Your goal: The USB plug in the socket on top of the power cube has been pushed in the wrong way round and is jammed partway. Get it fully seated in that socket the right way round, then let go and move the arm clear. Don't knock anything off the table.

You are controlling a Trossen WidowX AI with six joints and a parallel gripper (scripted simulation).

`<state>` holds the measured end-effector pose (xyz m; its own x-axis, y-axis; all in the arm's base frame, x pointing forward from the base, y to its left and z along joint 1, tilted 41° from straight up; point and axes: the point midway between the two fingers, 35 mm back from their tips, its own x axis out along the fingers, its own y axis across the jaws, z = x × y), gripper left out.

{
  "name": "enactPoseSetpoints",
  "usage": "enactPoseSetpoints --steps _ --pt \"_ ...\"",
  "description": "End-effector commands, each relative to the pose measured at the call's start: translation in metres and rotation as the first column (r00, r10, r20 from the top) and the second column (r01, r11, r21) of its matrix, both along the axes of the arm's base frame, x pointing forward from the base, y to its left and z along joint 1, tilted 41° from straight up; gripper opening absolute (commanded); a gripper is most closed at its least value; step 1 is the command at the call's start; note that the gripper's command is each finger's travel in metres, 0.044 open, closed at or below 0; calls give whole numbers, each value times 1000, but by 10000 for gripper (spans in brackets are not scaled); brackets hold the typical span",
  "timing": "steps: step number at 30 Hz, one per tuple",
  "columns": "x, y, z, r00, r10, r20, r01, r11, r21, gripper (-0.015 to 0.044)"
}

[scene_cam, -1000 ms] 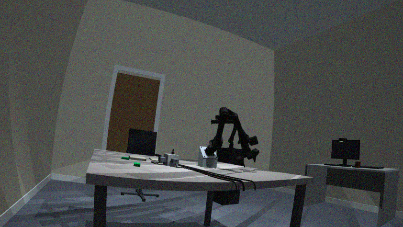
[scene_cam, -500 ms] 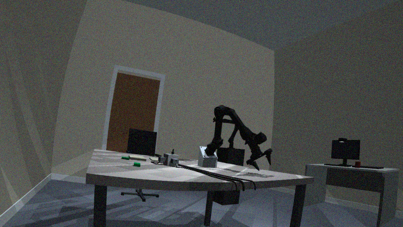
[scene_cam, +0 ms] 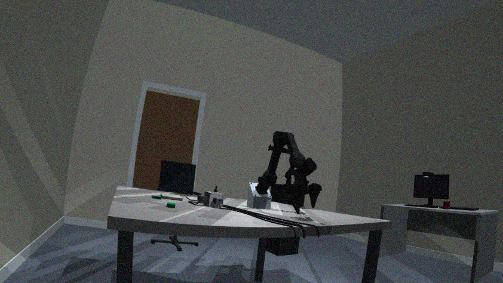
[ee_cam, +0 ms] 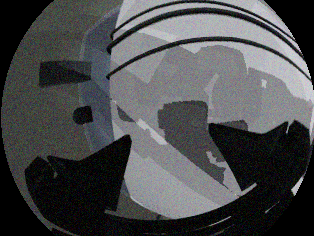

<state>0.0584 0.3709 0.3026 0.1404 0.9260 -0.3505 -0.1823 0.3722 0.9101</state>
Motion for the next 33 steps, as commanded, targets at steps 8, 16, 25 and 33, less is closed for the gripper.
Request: enactPoseSetpoints --steps 8,16,25,33 --pt "149 -63 -46 945 -325 -25 310 920 -238 440" --pt "227 -146 -108 788 -565 -244 413 779 -471 440" --pt "265 -263 -159 381 -753 -537 426 658 -620 440" --pt "260 -366 -185 -93 -676 -731 454 624 -635 440"
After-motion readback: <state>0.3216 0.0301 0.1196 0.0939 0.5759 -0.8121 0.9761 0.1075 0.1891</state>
